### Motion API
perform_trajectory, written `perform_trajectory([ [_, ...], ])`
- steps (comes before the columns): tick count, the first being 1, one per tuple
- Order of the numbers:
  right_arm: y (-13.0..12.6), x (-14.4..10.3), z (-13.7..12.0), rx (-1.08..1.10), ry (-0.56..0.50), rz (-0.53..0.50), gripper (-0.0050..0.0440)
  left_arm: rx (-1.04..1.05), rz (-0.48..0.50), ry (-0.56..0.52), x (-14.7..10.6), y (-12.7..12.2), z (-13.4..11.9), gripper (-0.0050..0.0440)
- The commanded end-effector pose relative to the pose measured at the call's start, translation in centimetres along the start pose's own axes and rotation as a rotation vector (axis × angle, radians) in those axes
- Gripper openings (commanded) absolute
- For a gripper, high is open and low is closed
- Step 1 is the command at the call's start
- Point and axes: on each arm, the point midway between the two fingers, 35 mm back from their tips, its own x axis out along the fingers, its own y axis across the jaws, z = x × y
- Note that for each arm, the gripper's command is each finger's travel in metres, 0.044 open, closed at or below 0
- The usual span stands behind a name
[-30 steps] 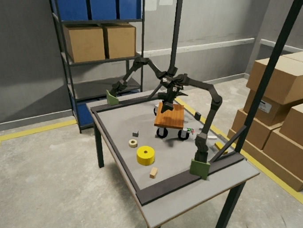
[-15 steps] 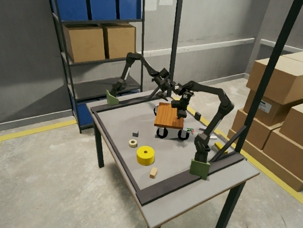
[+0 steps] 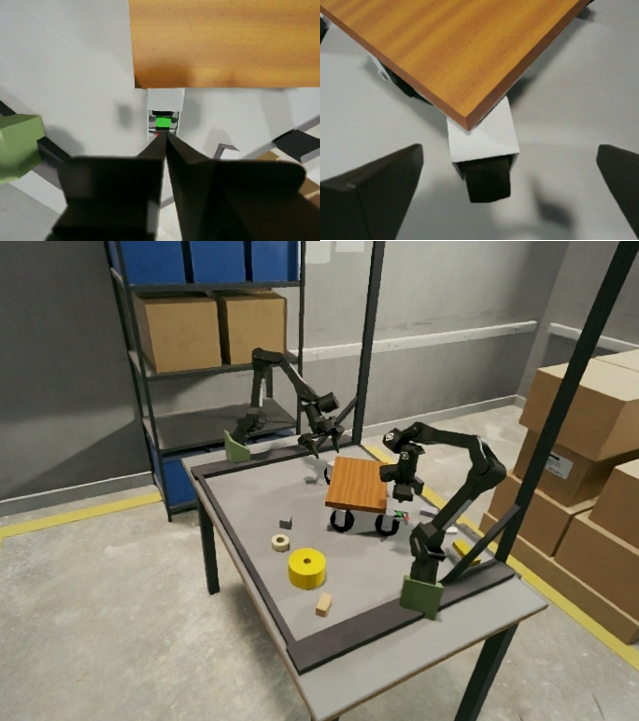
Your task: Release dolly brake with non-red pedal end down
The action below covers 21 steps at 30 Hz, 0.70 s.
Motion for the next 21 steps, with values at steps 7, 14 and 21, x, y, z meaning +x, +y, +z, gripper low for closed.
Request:
perform_trajectory([
  [7,-0.09,-0.86,-0.1,-0.009,-0.013,-0.002,0.044,0.013,-0.019,-0.007,-0.3,-0.36,-0.45,-0.005],
  [14,-0.09,-0.86,-0.1,-0.009,-0.013,-0.002,0.044,0.013,-0.019,-0.007,-0.3,-0.36,-0.45,-0.005],
  [21,-0.09,-0.86,-0.1,-0.009,-0.013,-0.002,0.044,0.008,-0.012,-0.005,0.44,-0.19,-0.45,-0.005],
])
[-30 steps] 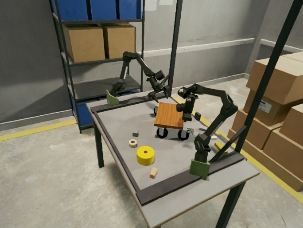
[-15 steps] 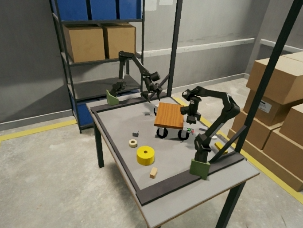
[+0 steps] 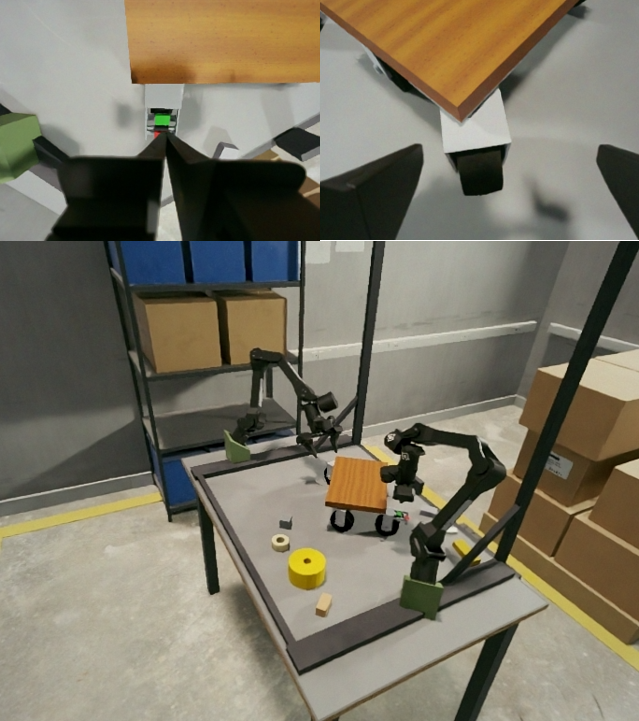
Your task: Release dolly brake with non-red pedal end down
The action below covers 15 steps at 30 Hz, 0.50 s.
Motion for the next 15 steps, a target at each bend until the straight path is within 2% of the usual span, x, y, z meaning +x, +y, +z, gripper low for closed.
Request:
perform_trajectory([
  [1,0.3,-0.4,0.3,-0.001,-0.014,0.011,0.044,0.005,-0.006,-0.011,0.3,0.0,-0.1,-0.005],
  [15,0.3,-0.4,0.3,-0.001,-0.014,0.011,0.044,0.004,-0.005,-0.01,2.2,0.0,-0.1,-0.005],
])
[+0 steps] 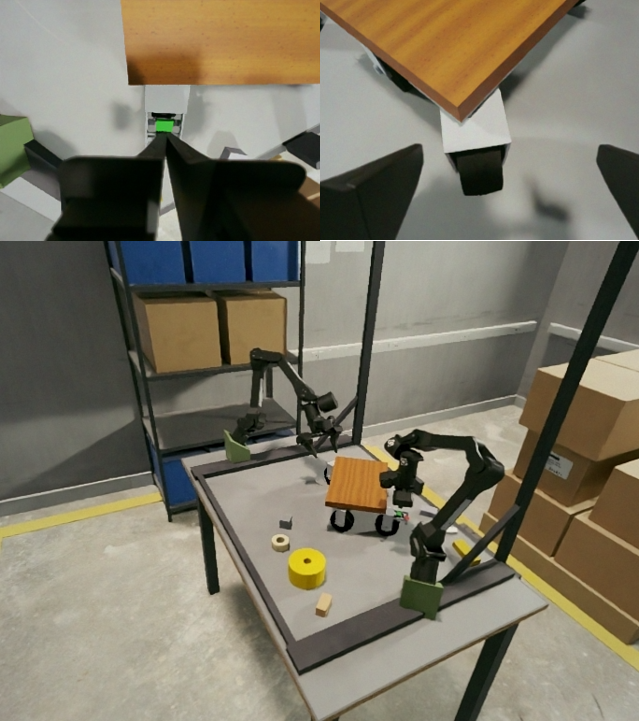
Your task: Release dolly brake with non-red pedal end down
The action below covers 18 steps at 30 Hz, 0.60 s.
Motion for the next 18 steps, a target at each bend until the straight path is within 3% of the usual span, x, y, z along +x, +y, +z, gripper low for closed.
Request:
perform_trajectory([
  [1,0.3,-0.44,0.34,-0.001,-0.014,0.011,0.044,0.006,-0.01,-0.012,0.44,-0.13,-0.07,-0.005],
  [18,0.3,-0.44,0.34,-0.001,-0.014,0.011,0.044,0.006,-0.011,-0.013,1.23,-0.27,0.05,-0.005],
])
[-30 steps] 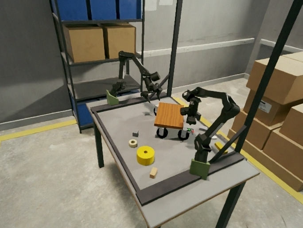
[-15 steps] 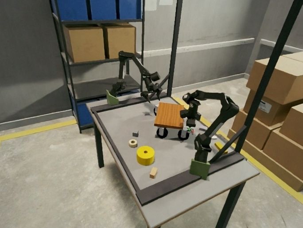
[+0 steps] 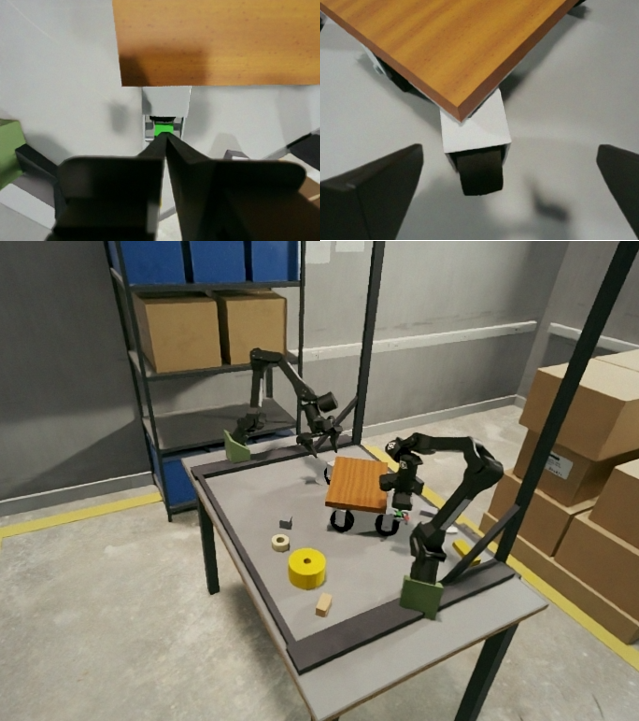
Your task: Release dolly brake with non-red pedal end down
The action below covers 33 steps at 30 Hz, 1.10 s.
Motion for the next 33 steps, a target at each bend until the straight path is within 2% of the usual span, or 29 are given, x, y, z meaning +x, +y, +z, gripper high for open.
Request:
perform_trajectory([
  [1,0.3,-0.4,0.3,-0.001,-0.014,0.011,0.044,0.003,-0.005,-0.007,0.2,-0.1,0.1,-0.005],
  [27,0.3,-0.4,0.3,-0.001,-0.014,0.011,0.044,0.002,-0.003,-0.006,1.5,-0.1,0.2,-0.005],
  [30,0.3,-0.4,0.3,-0.001,-0.014,0.011,0.044,0.014,-0.018,-0.013,-0.6,-0.6,0.4,-0.005],
  [33,0.3,-0.4,0.3,-0.001,-0.014,0.011,0.044,0.034,-0.043,-0.038,-4.3,-1.0,0.7,-0.005],
])
